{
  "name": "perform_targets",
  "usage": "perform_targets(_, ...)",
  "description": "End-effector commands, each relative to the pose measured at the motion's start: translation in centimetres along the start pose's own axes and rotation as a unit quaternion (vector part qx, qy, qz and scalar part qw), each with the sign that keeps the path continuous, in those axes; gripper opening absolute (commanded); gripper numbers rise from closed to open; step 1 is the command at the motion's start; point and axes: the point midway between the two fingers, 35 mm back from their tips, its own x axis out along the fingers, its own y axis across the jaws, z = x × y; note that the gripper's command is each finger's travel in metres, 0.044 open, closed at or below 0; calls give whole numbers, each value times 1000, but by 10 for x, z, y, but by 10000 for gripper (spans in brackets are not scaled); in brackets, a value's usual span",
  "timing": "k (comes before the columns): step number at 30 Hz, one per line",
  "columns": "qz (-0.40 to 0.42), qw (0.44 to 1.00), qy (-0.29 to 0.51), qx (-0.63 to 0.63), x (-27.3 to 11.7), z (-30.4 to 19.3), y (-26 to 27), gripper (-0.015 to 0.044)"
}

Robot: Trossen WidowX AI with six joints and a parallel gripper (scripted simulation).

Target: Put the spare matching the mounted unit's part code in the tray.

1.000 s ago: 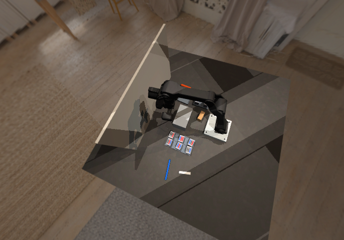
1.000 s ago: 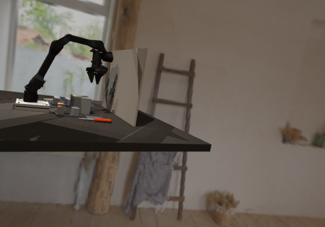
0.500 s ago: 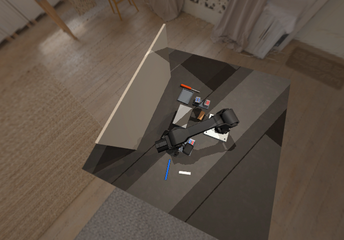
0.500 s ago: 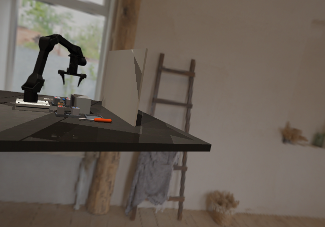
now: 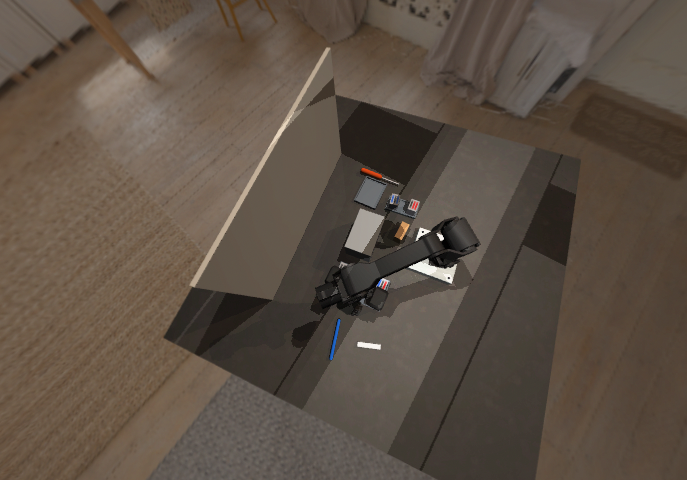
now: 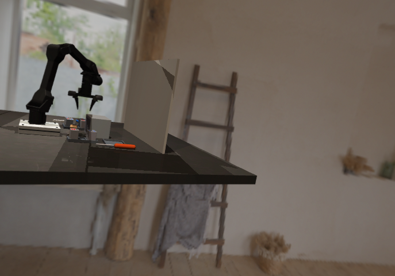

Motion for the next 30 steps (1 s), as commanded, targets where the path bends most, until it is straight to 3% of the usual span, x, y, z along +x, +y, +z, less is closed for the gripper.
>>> perform_targets(1,-1,1000,-3,-3,8,0,1,300)
perform_targets(30,-1,1000,-3,-3,45,2,0,300)
